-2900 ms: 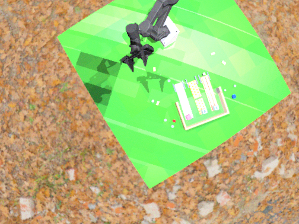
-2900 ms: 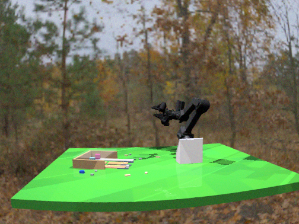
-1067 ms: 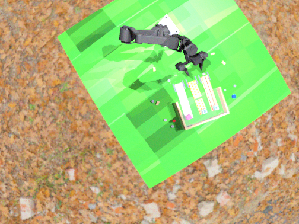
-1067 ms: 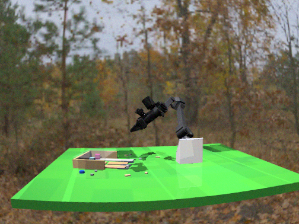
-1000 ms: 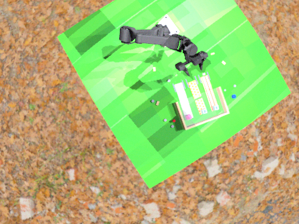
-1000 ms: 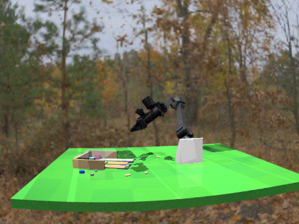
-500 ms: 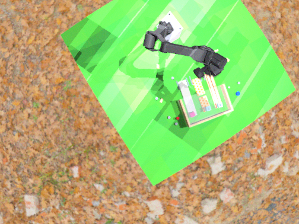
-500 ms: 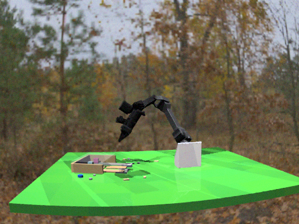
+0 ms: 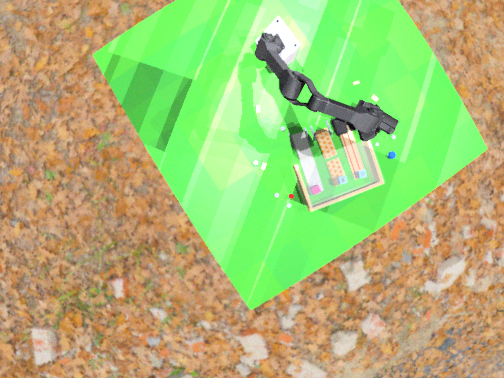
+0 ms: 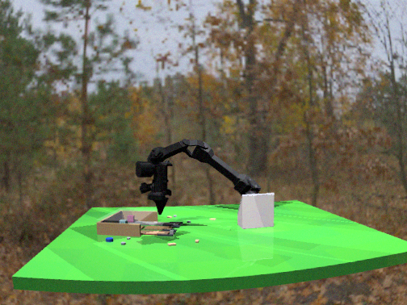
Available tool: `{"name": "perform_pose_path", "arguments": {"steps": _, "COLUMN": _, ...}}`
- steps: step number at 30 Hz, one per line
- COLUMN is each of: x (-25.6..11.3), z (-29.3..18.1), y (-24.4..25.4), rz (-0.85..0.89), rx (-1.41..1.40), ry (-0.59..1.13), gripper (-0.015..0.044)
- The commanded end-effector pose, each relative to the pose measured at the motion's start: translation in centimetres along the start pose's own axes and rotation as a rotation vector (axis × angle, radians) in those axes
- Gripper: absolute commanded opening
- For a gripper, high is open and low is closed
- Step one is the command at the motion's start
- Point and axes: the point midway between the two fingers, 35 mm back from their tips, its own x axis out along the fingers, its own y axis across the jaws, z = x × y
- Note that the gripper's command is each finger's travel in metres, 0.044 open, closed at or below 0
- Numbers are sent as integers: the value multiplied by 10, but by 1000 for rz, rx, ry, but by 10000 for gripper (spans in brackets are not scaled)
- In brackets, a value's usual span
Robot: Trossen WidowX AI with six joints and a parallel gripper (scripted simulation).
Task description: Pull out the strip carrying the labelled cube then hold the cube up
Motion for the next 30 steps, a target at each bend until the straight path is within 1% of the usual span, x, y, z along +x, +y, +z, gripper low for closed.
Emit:
{"name": "perform_pose_path", "arguments": {"steps": 1, "x": 6, "z": -2, "y": 1, "rz": -18, "rx": 22, "ry": 50, "gripper": 0}}
{"name": "perform_pose_path", "arguments": {"steps": 5, "x": 8, "z": -2, "y": 1, "rz": -18, "rx": 22, "ry": 50, "gripper": 0}}
{"name": "perform_pose_path", "arguments": {"steps": 30, "x": 50, "z": -4, "y": 1, "rz": -18, "rx": 22, "ry": 49, "gripper": 0}}
